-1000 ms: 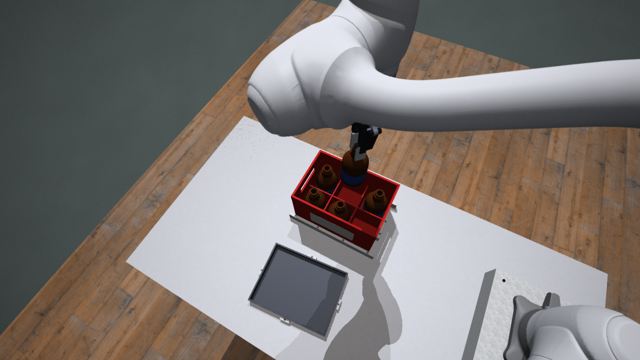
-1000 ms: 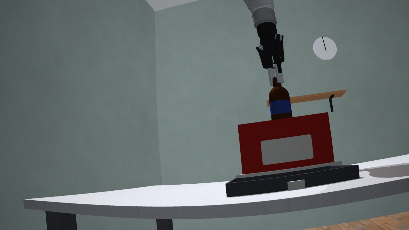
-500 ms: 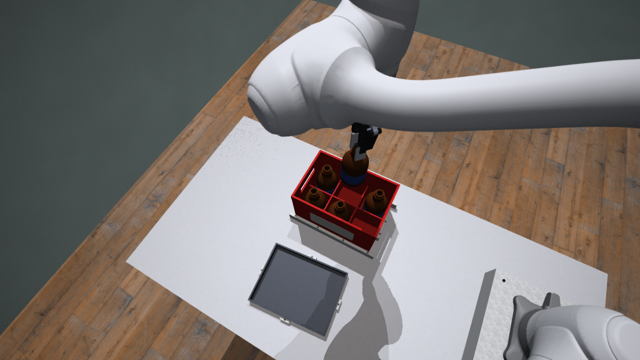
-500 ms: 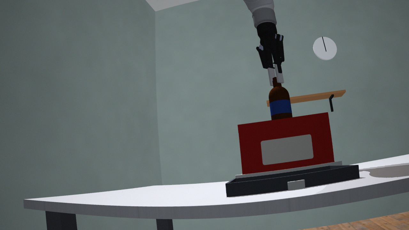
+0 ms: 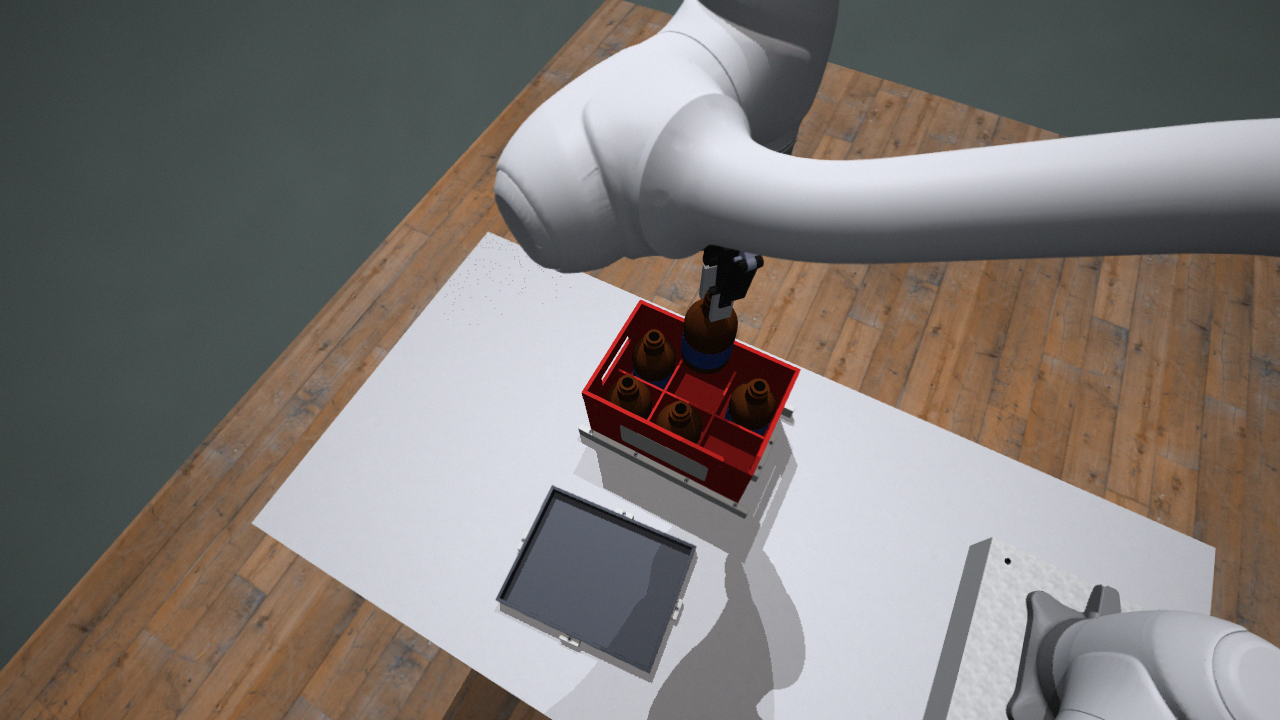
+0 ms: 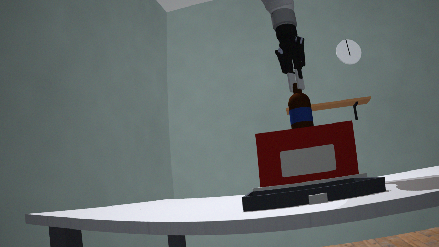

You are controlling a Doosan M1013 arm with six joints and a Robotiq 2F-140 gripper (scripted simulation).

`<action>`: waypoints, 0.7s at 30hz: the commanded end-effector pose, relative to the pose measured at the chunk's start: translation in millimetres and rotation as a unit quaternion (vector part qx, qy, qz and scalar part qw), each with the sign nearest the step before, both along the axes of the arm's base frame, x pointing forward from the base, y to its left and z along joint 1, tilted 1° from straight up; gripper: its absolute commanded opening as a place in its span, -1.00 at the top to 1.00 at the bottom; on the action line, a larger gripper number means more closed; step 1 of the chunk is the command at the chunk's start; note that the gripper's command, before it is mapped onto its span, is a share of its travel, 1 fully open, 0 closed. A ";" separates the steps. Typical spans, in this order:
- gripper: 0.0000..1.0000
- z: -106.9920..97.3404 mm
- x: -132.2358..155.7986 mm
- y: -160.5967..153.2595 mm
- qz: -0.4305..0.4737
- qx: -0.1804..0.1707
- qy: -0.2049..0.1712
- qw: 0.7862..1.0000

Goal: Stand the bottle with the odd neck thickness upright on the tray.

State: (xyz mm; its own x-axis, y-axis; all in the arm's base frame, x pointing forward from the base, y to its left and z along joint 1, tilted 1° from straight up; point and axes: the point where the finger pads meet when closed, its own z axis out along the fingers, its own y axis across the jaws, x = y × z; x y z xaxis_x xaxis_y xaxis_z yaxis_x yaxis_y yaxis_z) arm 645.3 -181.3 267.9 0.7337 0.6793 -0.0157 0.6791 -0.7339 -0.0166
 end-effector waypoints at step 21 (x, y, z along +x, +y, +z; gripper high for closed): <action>1.00 0.1 0.1 2.6 0.000 0.000 0.000 1.000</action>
State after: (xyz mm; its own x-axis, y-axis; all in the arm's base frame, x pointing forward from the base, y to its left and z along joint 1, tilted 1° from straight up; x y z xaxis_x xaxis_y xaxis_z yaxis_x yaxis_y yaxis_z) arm 645.4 -179.3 267.9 0.7337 0.6793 -0.0157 0.6791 -0.7339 -0.0166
